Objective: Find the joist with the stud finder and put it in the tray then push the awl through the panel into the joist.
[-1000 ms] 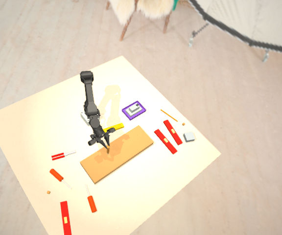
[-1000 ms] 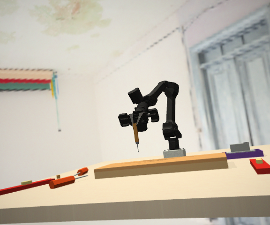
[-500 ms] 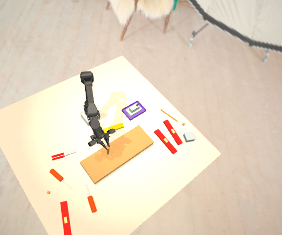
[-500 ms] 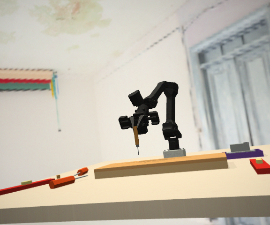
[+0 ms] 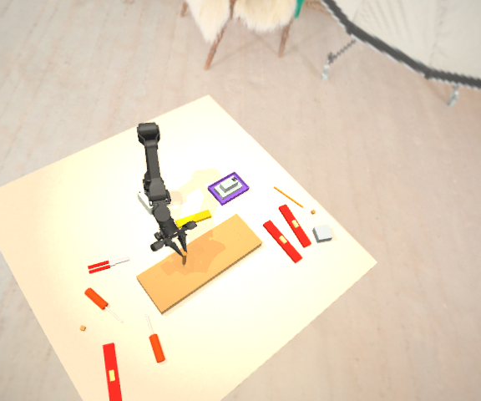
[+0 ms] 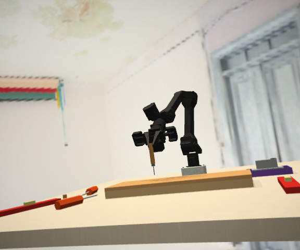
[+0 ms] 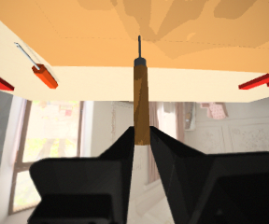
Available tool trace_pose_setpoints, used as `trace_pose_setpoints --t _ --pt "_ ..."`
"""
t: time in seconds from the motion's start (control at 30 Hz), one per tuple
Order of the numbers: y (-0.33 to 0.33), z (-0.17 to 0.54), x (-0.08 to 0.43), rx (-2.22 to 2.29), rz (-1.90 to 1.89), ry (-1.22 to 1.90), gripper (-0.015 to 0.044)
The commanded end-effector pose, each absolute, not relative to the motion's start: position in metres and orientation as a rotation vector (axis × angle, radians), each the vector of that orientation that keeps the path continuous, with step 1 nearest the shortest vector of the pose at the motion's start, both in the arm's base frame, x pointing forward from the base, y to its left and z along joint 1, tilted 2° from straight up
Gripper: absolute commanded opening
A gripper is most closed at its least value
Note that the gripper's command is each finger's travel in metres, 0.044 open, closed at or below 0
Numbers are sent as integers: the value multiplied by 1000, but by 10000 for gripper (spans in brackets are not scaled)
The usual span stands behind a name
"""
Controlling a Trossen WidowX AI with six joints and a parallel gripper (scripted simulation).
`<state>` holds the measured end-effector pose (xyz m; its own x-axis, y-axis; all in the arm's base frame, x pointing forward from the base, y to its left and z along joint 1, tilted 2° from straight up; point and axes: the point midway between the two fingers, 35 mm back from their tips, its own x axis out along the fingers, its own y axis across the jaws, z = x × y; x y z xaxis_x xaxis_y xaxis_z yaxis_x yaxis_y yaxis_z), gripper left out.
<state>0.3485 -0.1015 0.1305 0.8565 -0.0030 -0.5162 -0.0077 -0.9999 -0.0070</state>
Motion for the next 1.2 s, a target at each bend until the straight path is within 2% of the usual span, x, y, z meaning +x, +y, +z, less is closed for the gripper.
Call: trace_pose_setpoints --t 0.0,1.17 --pt "-102 126 349 -3020 831 17 0" --pt "-102 96 348 -3020 832 17 0"
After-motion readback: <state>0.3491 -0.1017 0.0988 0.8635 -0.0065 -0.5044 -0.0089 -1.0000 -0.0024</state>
